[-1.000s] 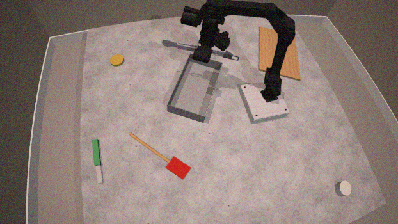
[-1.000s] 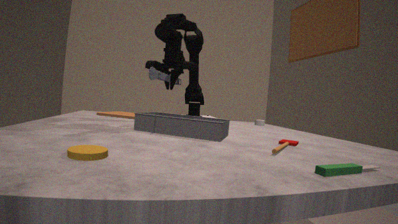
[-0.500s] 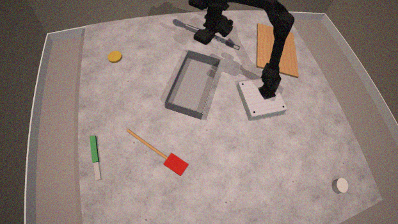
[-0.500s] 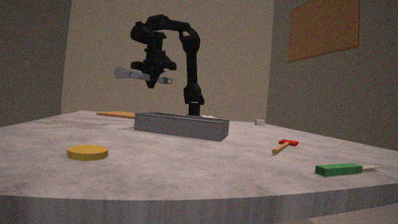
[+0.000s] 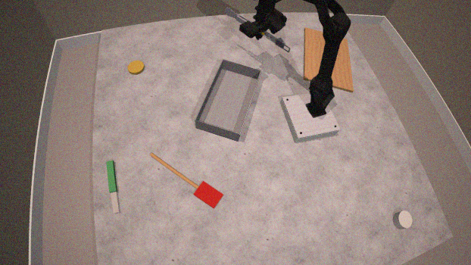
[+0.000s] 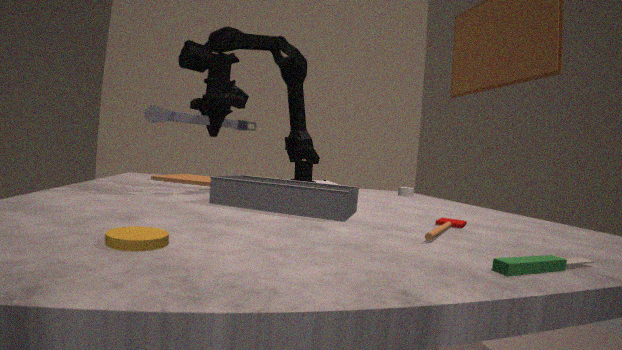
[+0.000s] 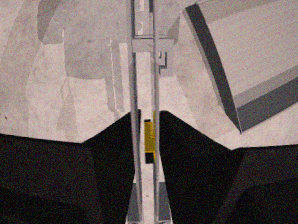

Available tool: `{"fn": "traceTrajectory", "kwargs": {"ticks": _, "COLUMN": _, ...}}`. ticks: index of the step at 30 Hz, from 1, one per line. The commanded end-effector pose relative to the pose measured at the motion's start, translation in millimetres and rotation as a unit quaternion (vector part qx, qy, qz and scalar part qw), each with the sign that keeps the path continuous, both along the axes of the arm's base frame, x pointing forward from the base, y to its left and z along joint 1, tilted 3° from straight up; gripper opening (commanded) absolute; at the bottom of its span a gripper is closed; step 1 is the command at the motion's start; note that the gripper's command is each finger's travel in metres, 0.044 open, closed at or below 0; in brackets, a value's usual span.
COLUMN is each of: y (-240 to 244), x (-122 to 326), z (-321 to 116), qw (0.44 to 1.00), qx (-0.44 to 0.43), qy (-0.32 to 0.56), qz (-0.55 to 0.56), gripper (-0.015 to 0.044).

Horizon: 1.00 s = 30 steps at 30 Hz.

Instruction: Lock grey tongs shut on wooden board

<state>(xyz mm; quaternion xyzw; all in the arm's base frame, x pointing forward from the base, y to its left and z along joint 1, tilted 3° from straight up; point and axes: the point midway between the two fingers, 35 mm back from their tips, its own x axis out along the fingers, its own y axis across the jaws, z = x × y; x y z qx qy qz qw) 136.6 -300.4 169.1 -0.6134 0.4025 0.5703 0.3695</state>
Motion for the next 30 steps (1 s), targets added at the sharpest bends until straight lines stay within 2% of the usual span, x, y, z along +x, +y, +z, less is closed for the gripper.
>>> {"fn": "traceTrajectory", "kwargs": {"ticks": 1, "y": -11.9, "x": -21.0, "z": 4.0, "qw": 0.999, "qx": -0.004, "qy": -0.006, "qz": -0.034, "gripper": -0.0150}}
{"fn": "traceTrajectory", "kwargs": {"ticks": 10, "y": -28.3, "x": -67.9, "z": 5.3, "qw": 0.994, "qx": -0.003, "qy": -0.009, "qz": -0.106, "gripper": -0.0150}}
{"fn": "traceTrajectory", "kwargs": {"ticks": 18, "y": -32.4, "x": -84.9, "z": 5.1, "qw": 0.991, "qx": -0.006, "qy": -0.011, "qz": -0.133, "gripper": -0.0150}}
{"fn": "traceTrajectory", "kwargs": {"ticks": 30, "y": -39.9, "x": -152.6, "z": 4.1, "qw": 0.970, "qx": -0.019, "qy": -0.016, "qz": -0.241, "gripper": -0.0150}}
